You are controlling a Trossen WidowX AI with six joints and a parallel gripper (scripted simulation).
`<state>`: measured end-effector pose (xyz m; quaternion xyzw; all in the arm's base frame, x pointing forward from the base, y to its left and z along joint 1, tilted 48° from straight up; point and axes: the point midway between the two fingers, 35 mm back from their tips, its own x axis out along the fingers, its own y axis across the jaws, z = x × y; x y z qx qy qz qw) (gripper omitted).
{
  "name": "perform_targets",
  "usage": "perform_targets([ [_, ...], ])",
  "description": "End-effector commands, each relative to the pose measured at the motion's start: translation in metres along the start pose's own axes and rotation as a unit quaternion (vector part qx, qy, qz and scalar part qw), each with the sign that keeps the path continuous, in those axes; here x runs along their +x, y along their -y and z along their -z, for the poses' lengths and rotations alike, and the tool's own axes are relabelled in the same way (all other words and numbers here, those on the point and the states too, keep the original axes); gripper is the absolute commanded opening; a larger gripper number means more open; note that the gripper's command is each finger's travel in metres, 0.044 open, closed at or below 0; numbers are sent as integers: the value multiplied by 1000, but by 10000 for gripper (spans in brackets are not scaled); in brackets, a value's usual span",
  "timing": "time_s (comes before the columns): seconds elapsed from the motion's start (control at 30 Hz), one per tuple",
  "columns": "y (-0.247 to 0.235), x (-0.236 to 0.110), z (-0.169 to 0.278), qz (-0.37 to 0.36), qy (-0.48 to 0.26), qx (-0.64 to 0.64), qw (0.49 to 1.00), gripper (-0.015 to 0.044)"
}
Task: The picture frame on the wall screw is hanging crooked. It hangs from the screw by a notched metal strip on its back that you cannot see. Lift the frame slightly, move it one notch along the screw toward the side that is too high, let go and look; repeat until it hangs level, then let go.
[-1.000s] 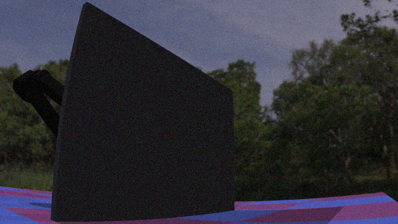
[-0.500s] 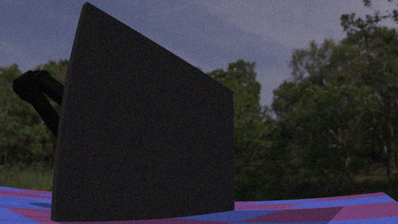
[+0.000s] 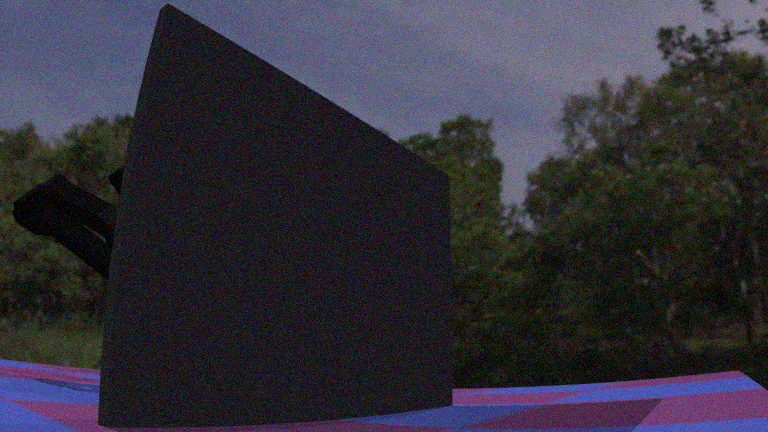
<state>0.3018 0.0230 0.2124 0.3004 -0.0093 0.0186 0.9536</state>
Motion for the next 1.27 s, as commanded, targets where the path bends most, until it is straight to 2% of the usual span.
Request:
perform_targets([
  [0.0,-5,-2,0,0,0,-2,1000,260],
  [0.23,-37,-48,8,3,-3,-40,999,260],
  [0.5,-39,-99,10,5,-7,-84,996,260],
  [1.23,-38,-100,10,5,-7,-85,996,260],
])
